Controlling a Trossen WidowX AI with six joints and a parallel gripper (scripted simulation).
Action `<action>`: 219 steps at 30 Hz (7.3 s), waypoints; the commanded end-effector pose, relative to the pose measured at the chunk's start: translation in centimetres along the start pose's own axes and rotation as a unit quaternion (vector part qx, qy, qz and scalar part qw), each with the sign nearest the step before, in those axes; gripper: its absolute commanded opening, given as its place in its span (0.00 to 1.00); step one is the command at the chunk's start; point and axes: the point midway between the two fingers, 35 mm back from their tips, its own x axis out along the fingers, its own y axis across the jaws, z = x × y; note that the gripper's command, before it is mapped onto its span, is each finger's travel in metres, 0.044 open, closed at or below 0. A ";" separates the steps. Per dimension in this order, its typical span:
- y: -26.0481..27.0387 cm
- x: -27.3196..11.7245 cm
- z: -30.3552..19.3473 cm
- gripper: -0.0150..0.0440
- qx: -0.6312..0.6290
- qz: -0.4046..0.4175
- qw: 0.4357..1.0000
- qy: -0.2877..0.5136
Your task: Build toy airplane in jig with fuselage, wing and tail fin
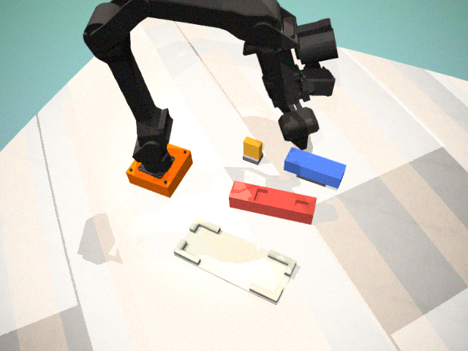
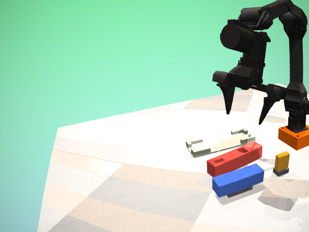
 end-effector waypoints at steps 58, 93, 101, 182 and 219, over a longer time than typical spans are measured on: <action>-3.3 14.5 -8.7 1.00 0.222 0.034 0.965 0.139; -3.9 12.7 -7.7 0.25 0.222 0.034 0.965 0.138; -4.3 10.4 -6.9 0.25 0.222 0.034 0.965 0.138; -14.7 7.9 -17.3 0.34 0.321 0.014 0.936 0.144; -14.4 10.5 -17.9 0.59 0.321 0.014 0.936 0.144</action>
